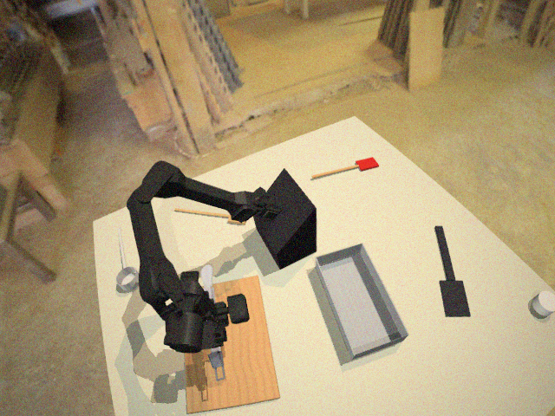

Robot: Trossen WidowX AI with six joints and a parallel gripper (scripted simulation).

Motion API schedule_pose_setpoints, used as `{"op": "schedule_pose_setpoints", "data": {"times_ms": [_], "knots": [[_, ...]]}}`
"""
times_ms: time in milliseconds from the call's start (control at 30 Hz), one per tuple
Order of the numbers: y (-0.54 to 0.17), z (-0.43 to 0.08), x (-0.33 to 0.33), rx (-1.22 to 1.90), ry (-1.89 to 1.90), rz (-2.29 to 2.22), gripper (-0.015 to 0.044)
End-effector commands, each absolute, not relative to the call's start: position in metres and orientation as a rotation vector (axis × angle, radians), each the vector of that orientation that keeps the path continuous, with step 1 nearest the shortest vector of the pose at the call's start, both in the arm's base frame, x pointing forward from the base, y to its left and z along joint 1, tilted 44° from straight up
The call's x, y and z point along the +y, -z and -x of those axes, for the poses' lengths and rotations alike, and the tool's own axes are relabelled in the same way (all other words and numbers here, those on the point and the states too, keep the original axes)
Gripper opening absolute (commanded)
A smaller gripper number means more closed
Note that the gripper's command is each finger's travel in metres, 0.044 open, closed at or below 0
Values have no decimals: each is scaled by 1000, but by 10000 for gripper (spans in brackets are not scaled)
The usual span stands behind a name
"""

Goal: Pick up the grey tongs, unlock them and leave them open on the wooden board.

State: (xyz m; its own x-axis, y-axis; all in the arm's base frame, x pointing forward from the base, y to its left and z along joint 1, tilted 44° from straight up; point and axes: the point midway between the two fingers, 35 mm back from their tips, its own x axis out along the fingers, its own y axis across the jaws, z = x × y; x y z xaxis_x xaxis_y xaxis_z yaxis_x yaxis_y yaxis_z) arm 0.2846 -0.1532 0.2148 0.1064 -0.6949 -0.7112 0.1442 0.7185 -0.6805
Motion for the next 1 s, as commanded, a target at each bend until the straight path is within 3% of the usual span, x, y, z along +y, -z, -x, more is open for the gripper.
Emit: {"op": "schedule_pose_setpoints", "data": {"times_ms": [0,300,967], "knots": [[-218,-277,-156,1309,683,474,-150],[-217,-276,-156,1270,657,445,-150],[-220,-268,-146,879,456,367,-150]]}}
